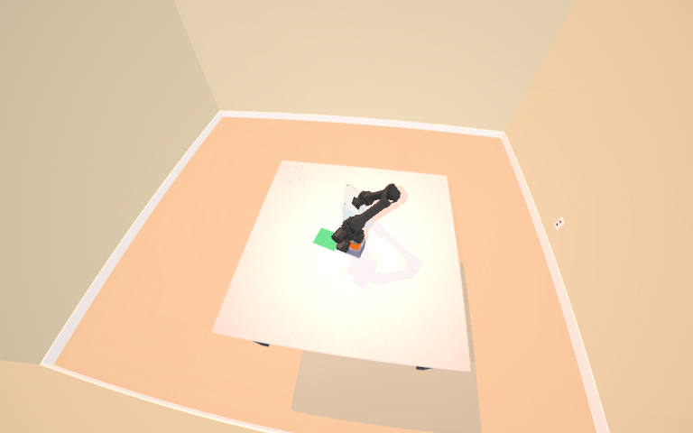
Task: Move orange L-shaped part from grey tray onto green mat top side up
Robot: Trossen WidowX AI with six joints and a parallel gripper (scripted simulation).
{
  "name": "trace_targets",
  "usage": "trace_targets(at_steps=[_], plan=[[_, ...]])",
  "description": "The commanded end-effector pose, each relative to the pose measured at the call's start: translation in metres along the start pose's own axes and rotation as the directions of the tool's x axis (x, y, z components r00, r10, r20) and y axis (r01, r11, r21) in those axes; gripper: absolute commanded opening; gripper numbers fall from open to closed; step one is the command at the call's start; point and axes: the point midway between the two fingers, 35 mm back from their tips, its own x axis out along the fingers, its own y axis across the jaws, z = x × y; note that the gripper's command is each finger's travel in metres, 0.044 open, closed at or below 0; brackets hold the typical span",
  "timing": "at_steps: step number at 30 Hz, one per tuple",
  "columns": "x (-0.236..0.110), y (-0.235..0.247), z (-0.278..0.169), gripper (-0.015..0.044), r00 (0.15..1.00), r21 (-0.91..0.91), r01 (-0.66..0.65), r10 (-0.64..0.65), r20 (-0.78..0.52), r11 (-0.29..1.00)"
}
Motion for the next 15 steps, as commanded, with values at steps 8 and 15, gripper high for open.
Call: trace_targets(at_steps=[8,15], plan=[[-0.007,0.0,0.0,0.0,1.0,0.002,-0.002,0.002,0.001,1.0],[-0.017,0.001,-0.001,0.0,1.0,0.006,-0.004,0.004,0.002,1.0]])
